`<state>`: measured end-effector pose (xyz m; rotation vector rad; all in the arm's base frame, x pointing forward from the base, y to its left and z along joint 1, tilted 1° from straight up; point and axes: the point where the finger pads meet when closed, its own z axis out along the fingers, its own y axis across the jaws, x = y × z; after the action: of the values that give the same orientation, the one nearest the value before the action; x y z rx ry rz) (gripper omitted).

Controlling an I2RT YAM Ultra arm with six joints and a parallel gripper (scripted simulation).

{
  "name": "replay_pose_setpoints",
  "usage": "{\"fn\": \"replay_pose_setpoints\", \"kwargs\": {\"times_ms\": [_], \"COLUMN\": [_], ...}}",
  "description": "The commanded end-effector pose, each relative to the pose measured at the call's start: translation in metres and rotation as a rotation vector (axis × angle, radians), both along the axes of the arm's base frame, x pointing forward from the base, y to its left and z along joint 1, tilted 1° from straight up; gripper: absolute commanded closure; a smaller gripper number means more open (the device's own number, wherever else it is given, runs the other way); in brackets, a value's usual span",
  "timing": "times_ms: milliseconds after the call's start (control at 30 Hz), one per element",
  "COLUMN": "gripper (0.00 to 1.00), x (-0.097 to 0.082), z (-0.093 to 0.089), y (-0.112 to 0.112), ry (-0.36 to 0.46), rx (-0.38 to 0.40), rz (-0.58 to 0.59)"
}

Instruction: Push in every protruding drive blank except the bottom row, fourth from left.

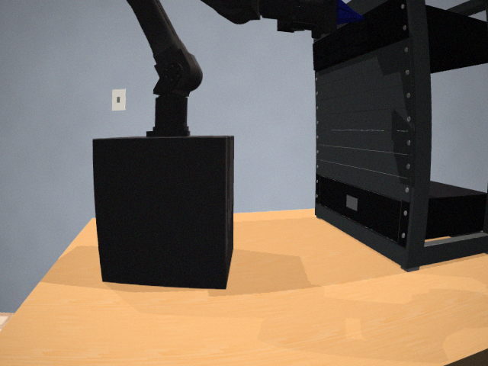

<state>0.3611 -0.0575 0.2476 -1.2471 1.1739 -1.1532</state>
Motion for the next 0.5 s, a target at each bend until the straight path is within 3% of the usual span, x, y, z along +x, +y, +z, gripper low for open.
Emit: {"fn": "replay_pose_setpoints", "kwargs": {"times_ms": [0,467], "gripper": [1.00,1.00], "x": [0.0024,0.0071], "z": [0.0275,0.0217], "y": [0.0013,0.0009], "ry": [-0.057,-0.047], "rx": [-0.009,-0.005], "rz": [0.002,0.004]}}
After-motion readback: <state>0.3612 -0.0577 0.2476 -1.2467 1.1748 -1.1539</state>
